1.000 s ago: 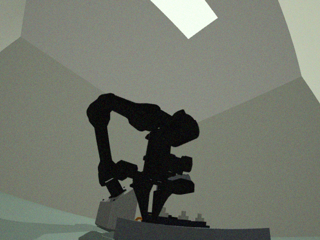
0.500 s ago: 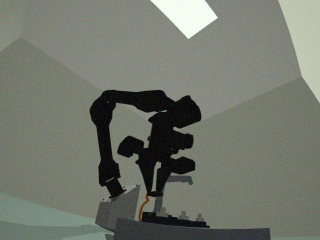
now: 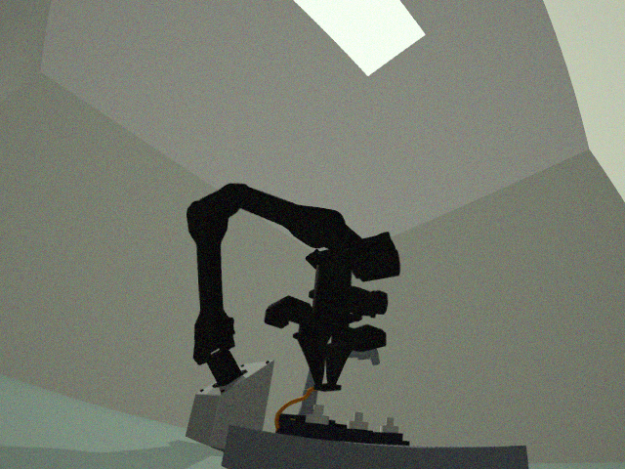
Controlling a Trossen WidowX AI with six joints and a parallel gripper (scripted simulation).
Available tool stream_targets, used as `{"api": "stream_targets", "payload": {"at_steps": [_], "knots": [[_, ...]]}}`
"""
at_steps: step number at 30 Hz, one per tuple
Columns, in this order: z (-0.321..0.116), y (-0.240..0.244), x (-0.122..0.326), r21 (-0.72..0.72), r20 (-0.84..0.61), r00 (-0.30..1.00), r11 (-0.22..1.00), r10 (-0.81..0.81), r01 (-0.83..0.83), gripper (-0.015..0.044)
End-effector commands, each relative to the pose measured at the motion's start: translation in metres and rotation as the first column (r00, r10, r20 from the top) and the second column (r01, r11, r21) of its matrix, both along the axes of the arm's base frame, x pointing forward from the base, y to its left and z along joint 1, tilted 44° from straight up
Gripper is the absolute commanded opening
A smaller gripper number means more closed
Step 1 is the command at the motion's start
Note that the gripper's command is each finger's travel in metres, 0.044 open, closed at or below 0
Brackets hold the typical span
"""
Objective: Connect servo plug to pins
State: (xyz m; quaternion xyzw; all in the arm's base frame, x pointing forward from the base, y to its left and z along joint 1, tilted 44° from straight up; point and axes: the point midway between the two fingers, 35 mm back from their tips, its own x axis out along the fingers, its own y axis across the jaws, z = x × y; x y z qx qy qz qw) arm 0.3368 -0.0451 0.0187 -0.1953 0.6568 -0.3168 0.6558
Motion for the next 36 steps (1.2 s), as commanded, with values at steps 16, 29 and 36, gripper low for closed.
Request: {"api": "stream_targets", "payload": {"at_steps": [16, 29, 36], "knots": [[-0.052, 0.057, -0.091, 0.003, -0.085, 0.994, 0.998, 0.068, -0.068, 0.0], [-0.075, 0.049, -0.117, -0.006, -0.104, 0.991, 0.996, 0.084, -0.085, 0.0], [-0.089, 0.035, -0.119, -0.008, -0.104, 0.991, 0.996, 0.083, -0.085, 0.0]]}}
